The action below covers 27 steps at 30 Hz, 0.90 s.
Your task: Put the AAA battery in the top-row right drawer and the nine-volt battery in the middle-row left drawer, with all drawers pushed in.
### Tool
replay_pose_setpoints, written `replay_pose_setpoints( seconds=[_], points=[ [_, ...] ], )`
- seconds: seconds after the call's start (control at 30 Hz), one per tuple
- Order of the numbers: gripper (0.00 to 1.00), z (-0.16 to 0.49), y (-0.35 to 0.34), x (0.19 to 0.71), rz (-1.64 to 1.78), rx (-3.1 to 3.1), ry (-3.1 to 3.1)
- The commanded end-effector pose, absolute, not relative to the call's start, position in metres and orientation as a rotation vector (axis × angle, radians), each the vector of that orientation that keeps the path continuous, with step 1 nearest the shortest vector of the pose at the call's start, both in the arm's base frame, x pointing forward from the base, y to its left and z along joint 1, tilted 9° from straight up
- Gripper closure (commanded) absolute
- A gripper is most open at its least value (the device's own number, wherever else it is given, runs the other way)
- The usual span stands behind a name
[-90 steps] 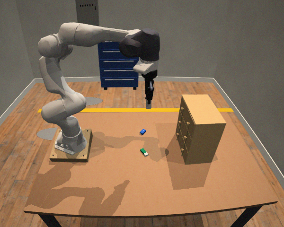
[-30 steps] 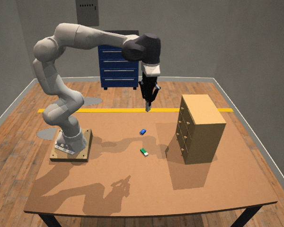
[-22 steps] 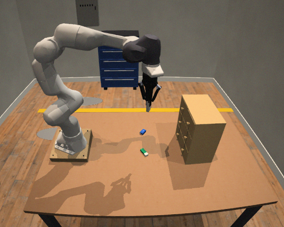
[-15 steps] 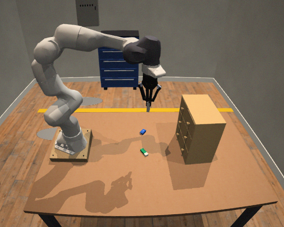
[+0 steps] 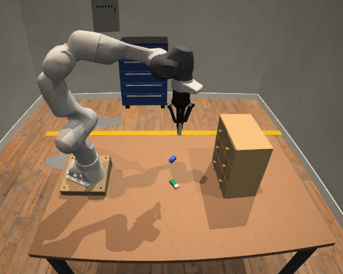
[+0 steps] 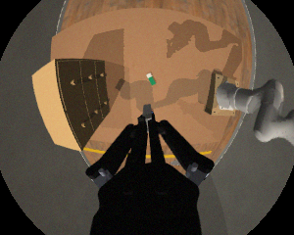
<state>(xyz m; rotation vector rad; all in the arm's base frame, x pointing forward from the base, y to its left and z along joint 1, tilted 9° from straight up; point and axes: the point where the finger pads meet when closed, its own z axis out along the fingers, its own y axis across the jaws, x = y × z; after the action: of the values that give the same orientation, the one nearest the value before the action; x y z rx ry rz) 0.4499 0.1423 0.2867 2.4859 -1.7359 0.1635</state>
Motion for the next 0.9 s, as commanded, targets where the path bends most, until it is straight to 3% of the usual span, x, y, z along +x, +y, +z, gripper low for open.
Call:
replay_pose_setpoints(
  seconds=[0.0,0.87],
  points=[
    [1.0,0.283,0.144,0.452,0.156,2.671,-1.409],
    [1.0,0.247,0.179,0.445,0.083,2.962,-0.419]
  ],
)
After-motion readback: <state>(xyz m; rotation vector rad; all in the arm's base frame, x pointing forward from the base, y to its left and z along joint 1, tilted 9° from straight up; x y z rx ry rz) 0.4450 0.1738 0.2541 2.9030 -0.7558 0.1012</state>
